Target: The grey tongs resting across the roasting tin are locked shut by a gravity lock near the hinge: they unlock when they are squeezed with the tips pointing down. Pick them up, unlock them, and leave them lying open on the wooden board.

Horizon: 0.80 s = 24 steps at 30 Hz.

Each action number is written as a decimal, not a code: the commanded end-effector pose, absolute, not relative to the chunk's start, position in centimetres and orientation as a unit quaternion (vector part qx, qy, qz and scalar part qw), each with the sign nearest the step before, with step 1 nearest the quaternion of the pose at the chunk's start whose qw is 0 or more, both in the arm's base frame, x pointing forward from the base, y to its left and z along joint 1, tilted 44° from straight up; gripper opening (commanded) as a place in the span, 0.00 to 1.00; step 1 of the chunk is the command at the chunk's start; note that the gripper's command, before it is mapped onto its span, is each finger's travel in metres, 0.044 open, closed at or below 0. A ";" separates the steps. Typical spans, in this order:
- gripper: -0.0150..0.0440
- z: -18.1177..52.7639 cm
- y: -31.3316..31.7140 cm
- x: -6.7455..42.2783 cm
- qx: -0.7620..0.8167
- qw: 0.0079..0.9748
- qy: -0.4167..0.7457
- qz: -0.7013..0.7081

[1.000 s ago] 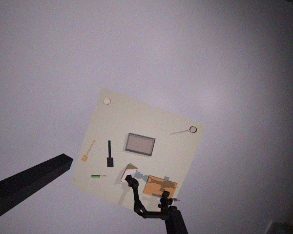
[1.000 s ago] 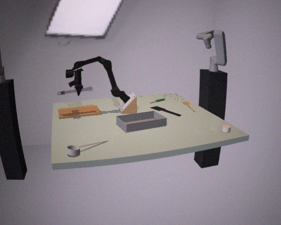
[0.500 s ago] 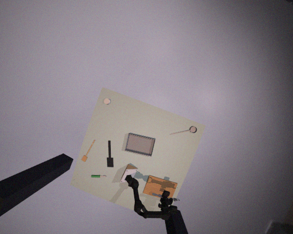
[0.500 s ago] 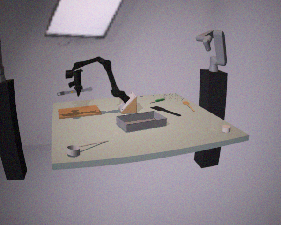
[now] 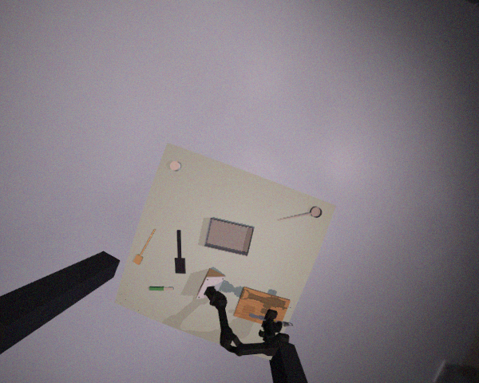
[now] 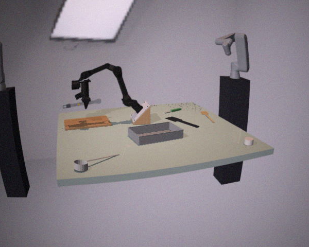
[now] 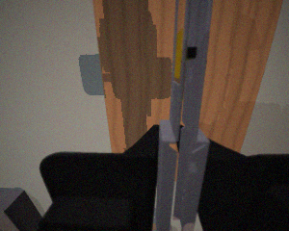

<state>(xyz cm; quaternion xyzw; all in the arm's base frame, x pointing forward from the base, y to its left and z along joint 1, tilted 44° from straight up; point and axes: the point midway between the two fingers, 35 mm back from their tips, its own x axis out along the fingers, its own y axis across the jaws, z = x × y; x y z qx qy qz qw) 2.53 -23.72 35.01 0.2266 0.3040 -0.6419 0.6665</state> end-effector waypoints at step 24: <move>0.00 31.9 -27.0 2.6 0.225 0.669 0.304 -0.640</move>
